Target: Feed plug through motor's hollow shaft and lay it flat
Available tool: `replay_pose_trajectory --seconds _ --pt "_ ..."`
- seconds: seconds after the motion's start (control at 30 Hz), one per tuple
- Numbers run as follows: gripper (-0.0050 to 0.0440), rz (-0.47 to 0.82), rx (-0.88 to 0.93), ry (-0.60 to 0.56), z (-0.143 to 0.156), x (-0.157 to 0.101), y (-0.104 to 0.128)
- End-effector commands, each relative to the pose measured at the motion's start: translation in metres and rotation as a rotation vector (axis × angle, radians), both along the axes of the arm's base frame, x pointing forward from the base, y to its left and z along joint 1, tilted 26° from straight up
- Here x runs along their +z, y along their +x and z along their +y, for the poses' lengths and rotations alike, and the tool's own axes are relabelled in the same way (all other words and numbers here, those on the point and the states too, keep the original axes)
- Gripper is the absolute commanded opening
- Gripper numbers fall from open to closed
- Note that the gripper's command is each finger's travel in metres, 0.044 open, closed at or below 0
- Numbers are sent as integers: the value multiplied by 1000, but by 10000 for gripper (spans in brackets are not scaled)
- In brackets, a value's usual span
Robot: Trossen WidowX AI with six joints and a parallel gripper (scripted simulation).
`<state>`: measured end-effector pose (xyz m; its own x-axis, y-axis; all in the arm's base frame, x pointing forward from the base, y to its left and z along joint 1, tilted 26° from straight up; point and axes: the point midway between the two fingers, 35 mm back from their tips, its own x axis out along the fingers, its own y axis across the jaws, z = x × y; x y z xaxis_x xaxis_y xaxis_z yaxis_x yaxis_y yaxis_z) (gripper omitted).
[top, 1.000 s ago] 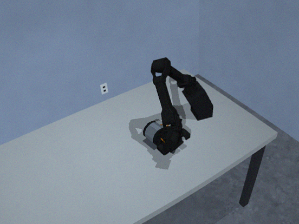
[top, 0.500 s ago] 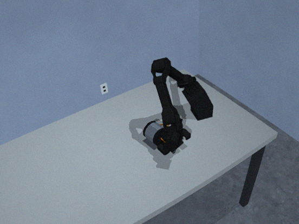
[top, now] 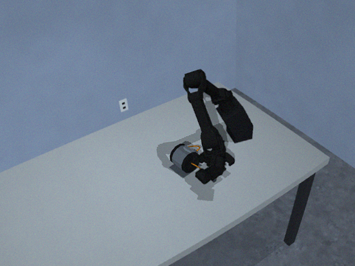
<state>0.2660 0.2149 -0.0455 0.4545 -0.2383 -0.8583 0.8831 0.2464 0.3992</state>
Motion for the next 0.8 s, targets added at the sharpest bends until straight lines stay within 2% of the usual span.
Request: replay_pose_trajectory --seconds 0.0,0.57,0.77 --pt "0 -1 -2 -8 -1 -2 -2" --pt "0 -5 -1 -6 0 -1 0" --pt "144 -6 -1 -7 0 -1 1"
